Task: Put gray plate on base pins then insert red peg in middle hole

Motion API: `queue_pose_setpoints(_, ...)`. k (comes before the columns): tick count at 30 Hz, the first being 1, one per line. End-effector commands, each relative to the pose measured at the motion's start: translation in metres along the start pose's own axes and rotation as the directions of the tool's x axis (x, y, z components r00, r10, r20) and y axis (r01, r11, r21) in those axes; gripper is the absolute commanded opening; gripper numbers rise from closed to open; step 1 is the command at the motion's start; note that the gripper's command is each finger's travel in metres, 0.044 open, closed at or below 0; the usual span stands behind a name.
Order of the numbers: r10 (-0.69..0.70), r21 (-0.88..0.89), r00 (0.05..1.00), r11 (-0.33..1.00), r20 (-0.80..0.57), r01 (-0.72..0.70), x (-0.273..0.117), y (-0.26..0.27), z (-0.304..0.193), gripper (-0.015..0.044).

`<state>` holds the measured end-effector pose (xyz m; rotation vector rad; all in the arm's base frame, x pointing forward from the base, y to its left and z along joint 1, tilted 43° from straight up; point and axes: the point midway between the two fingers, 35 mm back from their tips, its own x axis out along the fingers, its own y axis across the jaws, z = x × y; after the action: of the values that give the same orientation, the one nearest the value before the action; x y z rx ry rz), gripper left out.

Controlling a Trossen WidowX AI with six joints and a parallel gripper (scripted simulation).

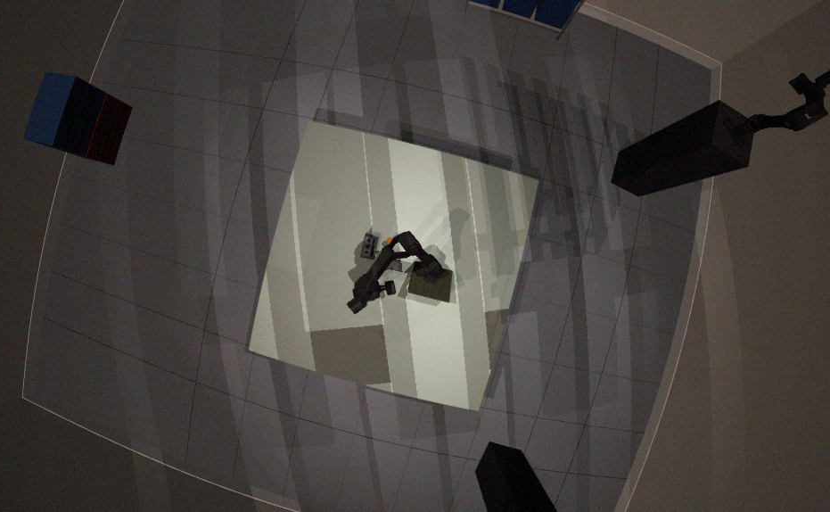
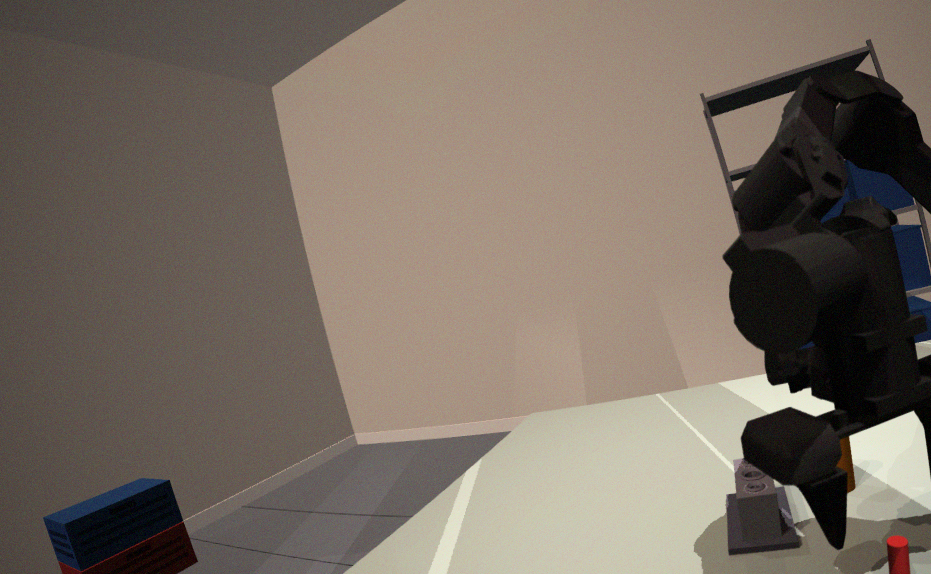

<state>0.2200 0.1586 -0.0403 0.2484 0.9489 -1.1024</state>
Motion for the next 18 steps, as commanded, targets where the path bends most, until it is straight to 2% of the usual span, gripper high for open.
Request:
queue_pose_setpoints(1,-0.008,-0.008,1.0,1.0,0.006,0.008,0.009,-0.002,0.001,0.044)
queue_pose_setpoints(18,-0.008,-0.007,1.0,1.0,0.007,0.008,0.037,-0.003,0.001,0.044)
